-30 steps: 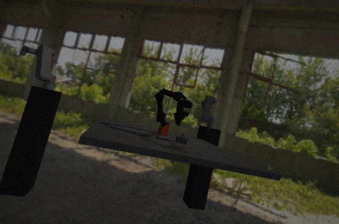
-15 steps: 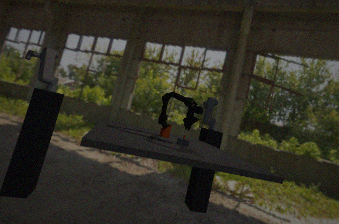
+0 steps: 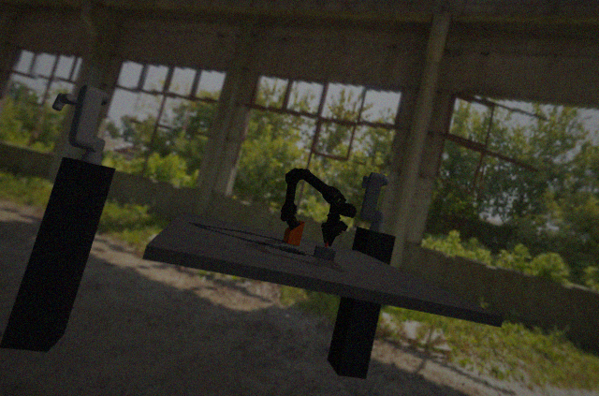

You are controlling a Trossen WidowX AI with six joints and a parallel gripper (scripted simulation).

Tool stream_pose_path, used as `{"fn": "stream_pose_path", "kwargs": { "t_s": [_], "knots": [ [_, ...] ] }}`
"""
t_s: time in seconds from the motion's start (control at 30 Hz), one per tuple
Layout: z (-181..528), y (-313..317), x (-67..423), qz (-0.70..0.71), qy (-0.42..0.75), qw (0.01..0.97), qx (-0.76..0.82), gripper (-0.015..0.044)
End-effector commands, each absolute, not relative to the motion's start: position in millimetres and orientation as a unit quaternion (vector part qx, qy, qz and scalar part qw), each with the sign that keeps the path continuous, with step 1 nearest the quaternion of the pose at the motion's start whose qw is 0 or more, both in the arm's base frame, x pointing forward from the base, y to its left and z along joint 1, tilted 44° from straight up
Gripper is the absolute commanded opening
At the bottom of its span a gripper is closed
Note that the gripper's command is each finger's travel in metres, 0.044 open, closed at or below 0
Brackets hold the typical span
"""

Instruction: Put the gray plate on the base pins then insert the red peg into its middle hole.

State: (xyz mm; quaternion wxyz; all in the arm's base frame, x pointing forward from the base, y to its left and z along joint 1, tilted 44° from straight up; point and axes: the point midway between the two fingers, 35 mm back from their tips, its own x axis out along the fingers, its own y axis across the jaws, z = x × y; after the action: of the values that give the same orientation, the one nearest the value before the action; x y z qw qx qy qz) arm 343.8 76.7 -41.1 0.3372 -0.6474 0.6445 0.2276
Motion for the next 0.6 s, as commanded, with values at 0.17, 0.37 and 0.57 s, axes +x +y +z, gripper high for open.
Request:
{"fn": "stream_pose_path", "kwargs": {
  "t_s": [0.17,0.37,0.57],
  "knots": [
    [-52,65,344,0.228,0.646,0.333,-0.648,0.044],
    [-59,58,345,0.228,0.646,0.333,-0.648,0.044],
    [-66,51,345,0.228,0.646,0.333,-0.648,0.044]
  ]
}}
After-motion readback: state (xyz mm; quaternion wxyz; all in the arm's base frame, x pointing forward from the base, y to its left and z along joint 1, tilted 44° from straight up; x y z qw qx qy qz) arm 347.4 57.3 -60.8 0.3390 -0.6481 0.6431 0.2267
